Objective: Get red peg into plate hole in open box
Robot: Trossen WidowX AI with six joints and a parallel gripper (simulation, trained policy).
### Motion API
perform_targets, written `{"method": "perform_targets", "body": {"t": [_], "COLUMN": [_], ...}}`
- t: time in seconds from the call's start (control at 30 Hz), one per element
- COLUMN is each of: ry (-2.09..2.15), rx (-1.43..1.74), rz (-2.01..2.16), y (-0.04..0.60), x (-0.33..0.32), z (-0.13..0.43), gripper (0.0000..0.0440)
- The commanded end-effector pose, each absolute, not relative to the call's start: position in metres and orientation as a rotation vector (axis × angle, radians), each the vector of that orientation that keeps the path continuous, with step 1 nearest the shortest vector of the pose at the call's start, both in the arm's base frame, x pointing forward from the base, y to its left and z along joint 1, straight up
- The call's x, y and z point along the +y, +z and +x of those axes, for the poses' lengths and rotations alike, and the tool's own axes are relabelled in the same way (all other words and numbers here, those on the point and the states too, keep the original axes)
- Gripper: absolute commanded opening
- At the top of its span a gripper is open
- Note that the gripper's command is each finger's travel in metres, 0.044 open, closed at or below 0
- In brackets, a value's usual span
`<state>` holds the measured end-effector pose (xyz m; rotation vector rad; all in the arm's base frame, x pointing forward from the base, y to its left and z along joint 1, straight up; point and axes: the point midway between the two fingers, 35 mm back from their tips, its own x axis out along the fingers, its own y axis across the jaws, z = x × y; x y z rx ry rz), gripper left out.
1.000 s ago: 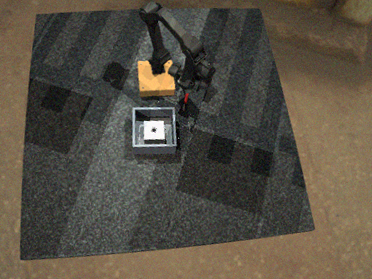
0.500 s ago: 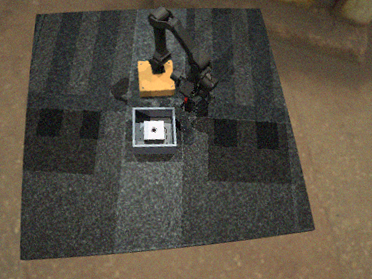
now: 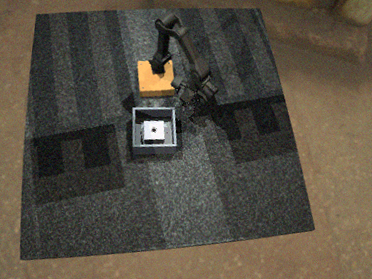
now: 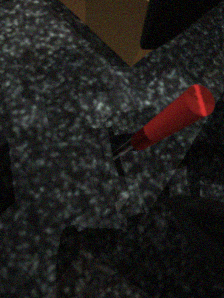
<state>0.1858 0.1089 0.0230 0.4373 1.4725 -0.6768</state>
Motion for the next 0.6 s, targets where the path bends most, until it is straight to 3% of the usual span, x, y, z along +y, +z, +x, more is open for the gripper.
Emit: {"method": "perform_targets", "body": {"t": [0.0, 0.07, 0.57], "ry": [-0.687, -0.69, -0.76], "rx": [1.467, 1.469, 1.514], "rz": [0.43, 0.425, 0.37], "y": [0.011, 0.005, -0.016], "x": [0.107, 0.106, 0.099], "z": [0.185, 0.185, 0.178], "gripper": [0.0432, 0.0397, 0.0014]}}
